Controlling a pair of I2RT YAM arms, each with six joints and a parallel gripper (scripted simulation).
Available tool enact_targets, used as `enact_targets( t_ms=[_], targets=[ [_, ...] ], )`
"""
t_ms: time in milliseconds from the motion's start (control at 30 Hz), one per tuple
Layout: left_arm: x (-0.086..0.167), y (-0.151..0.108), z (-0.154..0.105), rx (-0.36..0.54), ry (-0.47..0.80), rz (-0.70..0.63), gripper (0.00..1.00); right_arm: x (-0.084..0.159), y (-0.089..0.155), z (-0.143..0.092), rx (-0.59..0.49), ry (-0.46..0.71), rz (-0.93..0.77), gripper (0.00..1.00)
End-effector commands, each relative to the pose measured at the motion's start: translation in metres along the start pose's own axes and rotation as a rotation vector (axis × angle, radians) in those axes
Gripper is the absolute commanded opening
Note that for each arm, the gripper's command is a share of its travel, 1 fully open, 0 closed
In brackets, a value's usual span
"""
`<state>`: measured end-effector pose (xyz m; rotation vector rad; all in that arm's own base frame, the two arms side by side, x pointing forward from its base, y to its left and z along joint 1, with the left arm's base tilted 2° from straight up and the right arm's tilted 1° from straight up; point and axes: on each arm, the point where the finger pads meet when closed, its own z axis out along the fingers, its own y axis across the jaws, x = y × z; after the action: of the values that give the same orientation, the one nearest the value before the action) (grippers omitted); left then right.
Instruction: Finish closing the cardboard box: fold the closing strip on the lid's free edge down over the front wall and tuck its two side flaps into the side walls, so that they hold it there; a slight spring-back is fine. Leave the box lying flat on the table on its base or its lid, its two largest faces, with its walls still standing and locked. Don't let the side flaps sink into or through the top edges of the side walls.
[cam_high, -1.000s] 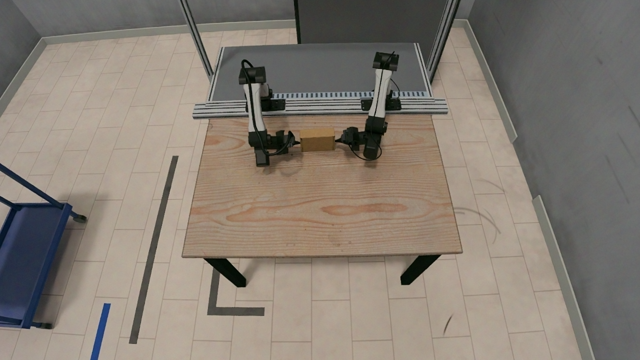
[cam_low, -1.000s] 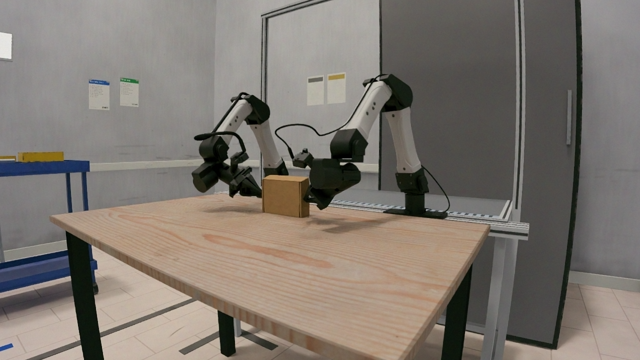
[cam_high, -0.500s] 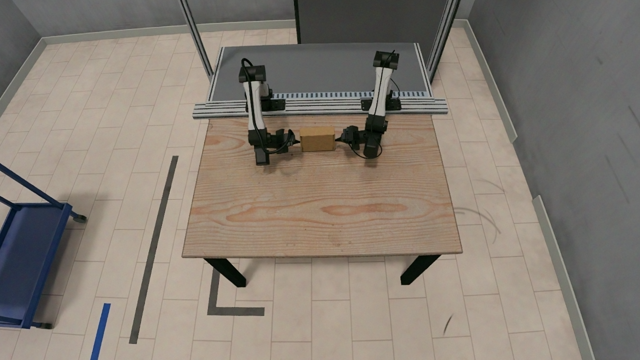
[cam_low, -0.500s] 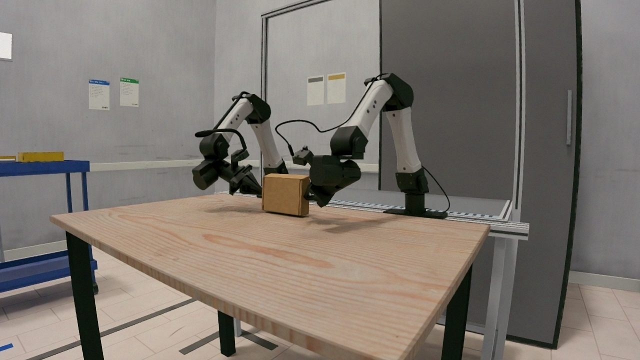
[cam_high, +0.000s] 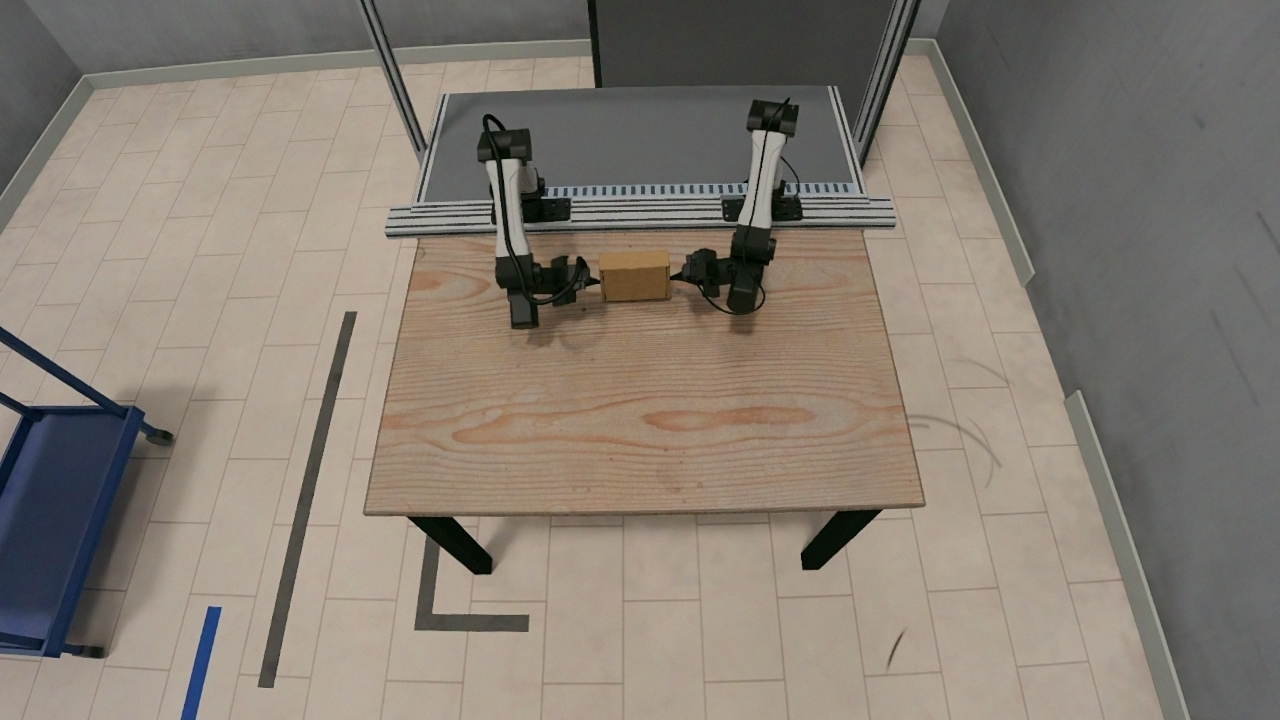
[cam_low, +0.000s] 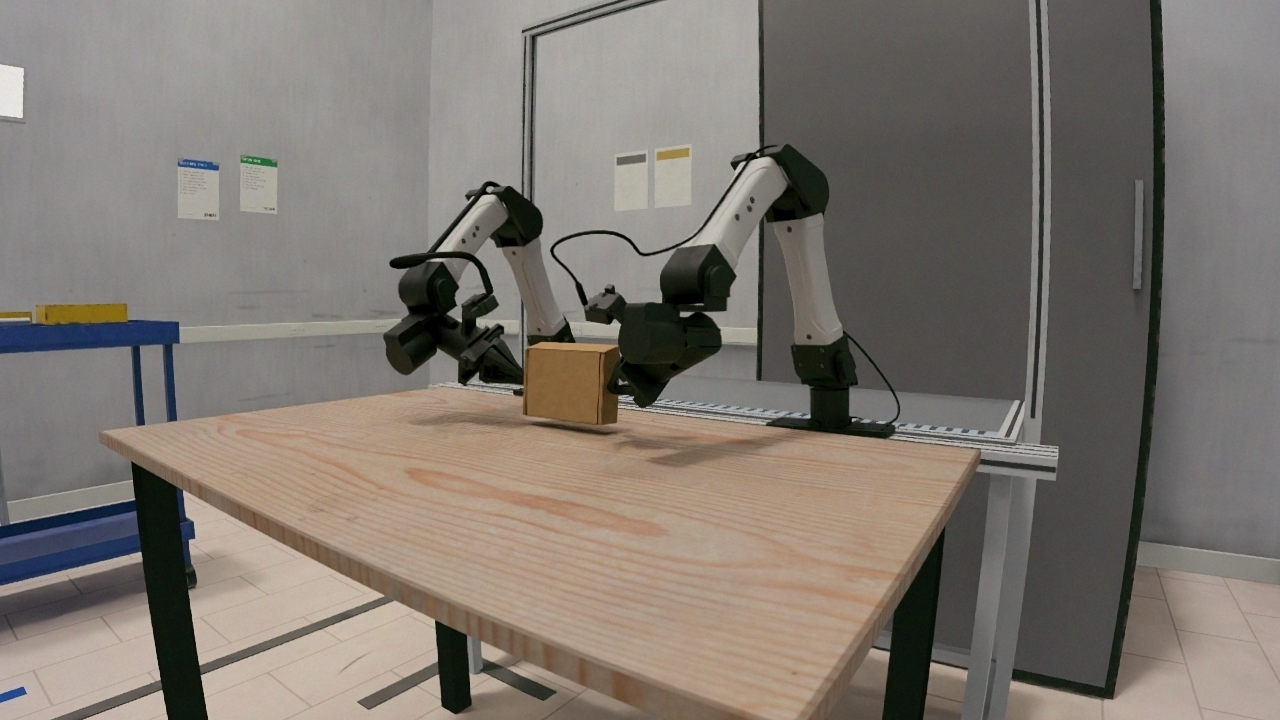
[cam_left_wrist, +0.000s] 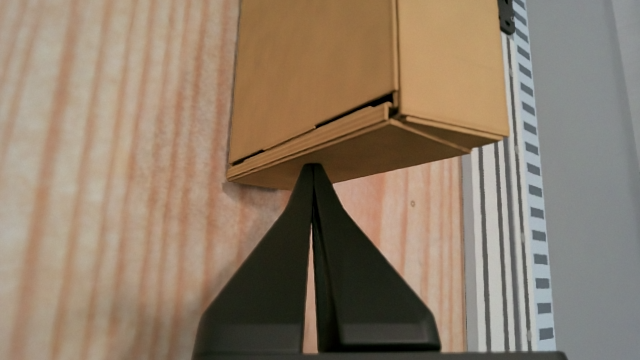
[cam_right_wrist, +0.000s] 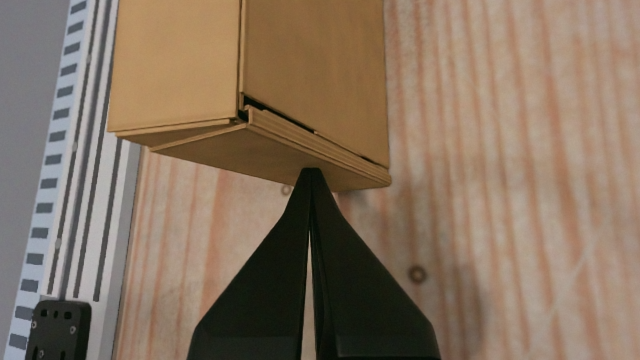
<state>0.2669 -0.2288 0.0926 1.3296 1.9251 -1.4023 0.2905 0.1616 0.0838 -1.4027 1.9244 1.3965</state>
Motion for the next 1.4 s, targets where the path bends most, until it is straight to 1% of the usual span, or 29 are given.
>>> enact_targets(
  t_ms=[0, 67, 167, 267, 367, 700, 1000, 1067, 1133, 1167, 1233, 1367],
  targets=[
    [-0.017, -0.007, 0.0, 0.013, -0.017, 0.05, 0.01, -0.017, 0.007, 0.0, -0.005, -0.018, -0.034, 0.01],
    [-0.022, -0.009, -0.002, 0.006, -0.023, 0.074, 0.01, -0.02, 0.008, -0.002, 0.0, -0.019, -0.043, 0.01],
    [-0.017, -0.007, 0.0, 0.013, -0.017, 0.053, 0.01, -0.018, 0.007, -0.001, -0.006, -0.018, -0.031, 0.01],
    [-0.022, -0.009, -0.002, 0.009, -0.021, 0.065, 0.01, -0.02, 0.008, -0.002, -0.004, -0.018, -0.036, 0.01],
    [-0.019, -0.009, -0.001, 0.012, -0.019, 0.058, 0.01, -0.019, 0.009, -0.002, -0.006, -0.018, -0.033, 0.01],
    [-0.019, -0.009, -0.001, 0.007, -0.022, 0.069, 0.01, -0.018, 0.007, -0.001, -0.001, -0.018, -0.042, 0.01],
    [-0.009, -0.011, 0.002, 0.013, -0.014, 0.044, 0.01, -0.014, 0.01, 0.001, 0.001, -0.018, -0.042, 0.01],
    [-0.012, -0.012, 0.0, 0.008, -0.017, 0.057, 0.01, -0.011, 0.009, 0.003, -0.005, -0.017, -0.031, 0.01],
    [-0.012, -0.012, 0.0, 0.008, -0.017, 0.057, 0.01, -0.011, 0.009, 0.003, -0.005, -0.017, -0.031, 0.01],
    [-0.007, -0.006, 0.004, 0.015, -0.011, 0.035, 0.01, -0.011, 0.009, 0.003, -0.004, -0.018, -0.032, 0.01],
    [-0.005, -0.008, 0.004, 0.014, -0.01, 0.033, 0.01, -0.014, 0.01, 0.001, 0.004, -0.018, -0.047, 0.01],
    [-0.012, -0.011, 0.001, 0.002, -0.017, 0.061, 0.01, -0.014, 0.01, 0.001, 0.007, -0.018, -0.05, 0.01]
  ],
)
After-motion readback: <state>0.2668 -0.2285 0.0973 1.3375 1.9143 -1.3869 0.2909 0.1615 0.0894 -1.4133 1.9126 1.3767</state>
